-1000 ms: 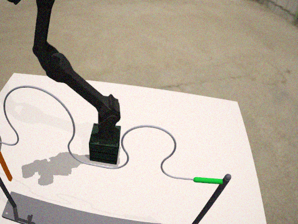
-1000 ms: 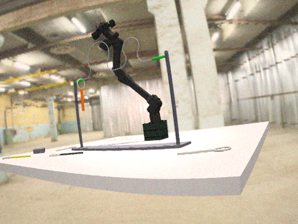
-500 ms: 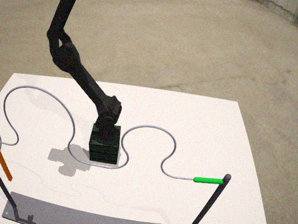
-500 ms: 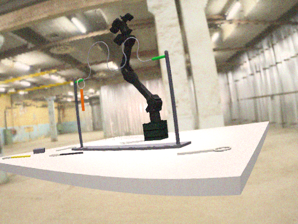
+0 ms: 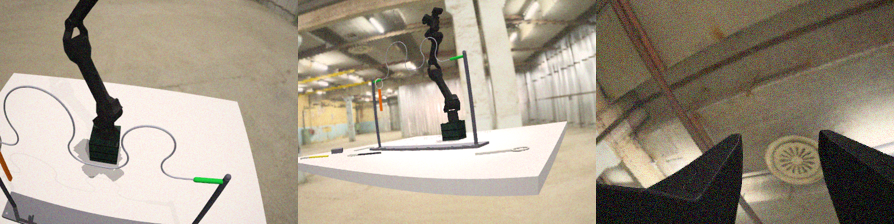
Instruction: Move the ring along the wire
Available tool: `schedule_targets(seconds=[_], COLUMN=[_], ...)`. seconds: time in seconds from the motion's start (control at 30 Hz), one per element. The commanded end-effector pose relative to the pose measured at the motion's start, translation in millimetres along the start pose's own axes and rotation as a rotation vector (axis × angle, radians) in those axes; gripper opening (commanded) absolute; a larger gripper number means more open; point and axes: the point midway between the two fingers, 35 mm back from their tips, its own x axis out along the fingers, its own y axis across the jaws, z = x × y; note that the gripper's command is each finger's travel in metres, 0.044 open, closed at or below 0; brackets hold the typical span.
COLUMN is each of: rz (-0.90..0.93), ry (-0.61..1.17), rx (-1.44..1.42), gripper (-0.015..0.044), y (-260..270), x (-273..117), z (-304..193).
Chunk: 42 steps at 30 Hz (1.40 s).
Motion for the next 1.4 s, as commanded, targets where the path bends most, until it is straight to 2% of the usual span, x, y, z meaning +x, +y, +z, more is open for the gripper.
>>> schedule_targets(seconds=[0.0, 0.3, 0.63, 1.03, 1.37], rz=[-0.090, -0.268, -0.467, -0.733, -0.983], ry=[0.047, 0.152, 0.271, 0.428, 0.567], rx=[-0.150, -0.503, -0.884, -1.339, -1.694], gripper=[0.0160, 0.0160, 0.0160, 0.0160, 0.0160], y=[-37.9, -107.6, -172.8, -217.6, -210.4], x=[-8.1, -35.8, -81.2, -153.9, -221.7], z=[-11.6, -14.1, 15.5, 91.5, 173.9])
